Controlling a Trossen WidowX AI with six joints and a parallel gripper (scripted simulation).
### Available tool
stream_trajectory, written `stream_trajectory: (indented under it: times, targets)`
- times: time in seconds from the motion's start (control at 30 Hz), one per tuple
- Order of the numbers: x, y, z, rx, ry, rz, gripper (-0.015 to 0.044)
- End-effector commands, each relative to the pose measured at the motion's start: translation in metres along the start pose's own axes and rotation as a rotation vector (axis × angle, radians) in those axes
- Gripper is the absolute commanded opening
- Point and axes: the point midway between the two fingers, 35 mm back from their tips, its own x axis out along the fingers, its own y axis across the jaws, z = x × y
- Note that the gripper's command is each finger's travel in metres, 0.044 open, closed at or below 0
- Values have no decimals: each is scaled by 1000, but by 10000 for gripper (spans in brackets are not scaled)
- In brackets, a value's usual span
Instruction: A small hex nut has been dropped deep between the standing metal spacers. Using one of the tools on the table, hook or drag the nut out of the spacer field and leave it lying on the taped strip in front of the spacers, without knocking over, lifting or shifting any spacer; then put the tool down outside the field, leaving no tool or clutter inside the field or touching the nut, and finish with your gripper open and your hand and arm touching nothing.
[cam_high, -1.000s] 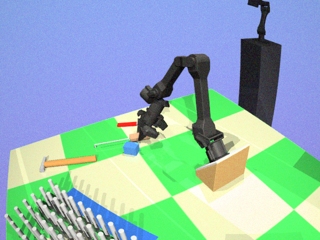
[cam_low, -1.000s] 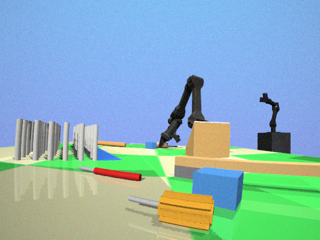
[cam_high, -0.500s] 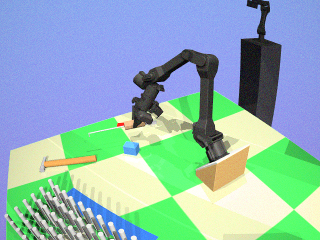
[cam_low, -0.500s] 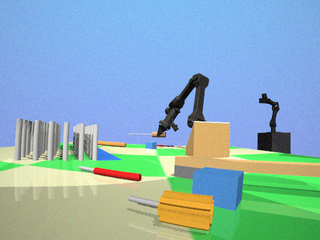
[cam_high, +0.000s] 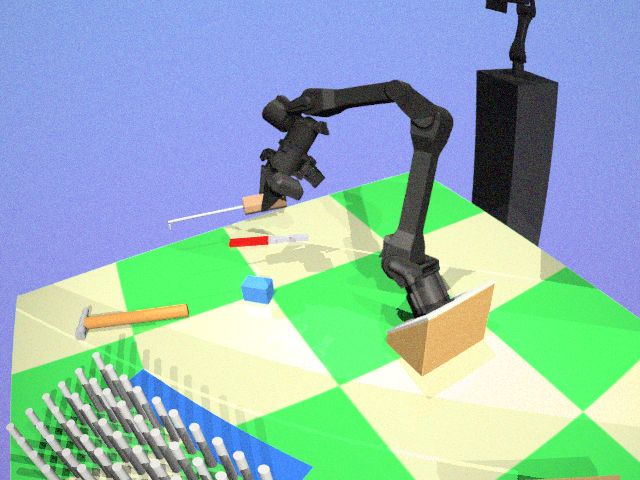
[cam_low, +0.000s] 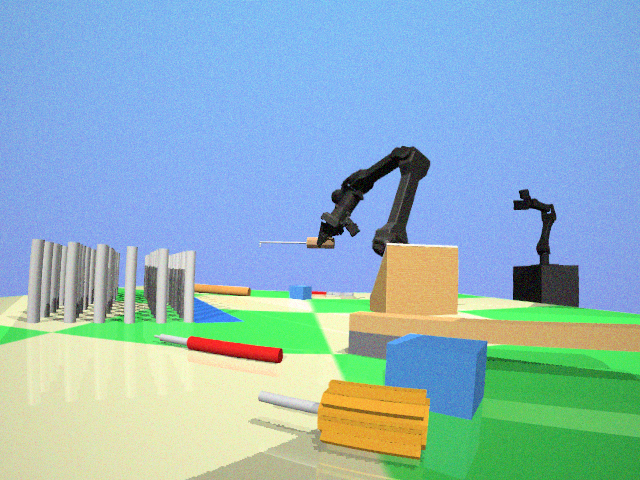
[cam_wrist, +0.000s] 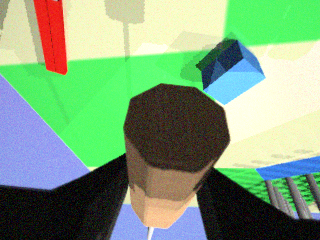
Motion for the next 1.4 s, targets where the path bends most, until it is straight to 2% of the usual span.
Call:
stream_trajectory:
  times: [0.0,0.73,1.37]
  targets:
    - [-7,0,-3,5,5,5,0]
    - [42,-59,-33,-99,-9,-212,0]
    - [63,-131,-63,-265,-24,-351,0]
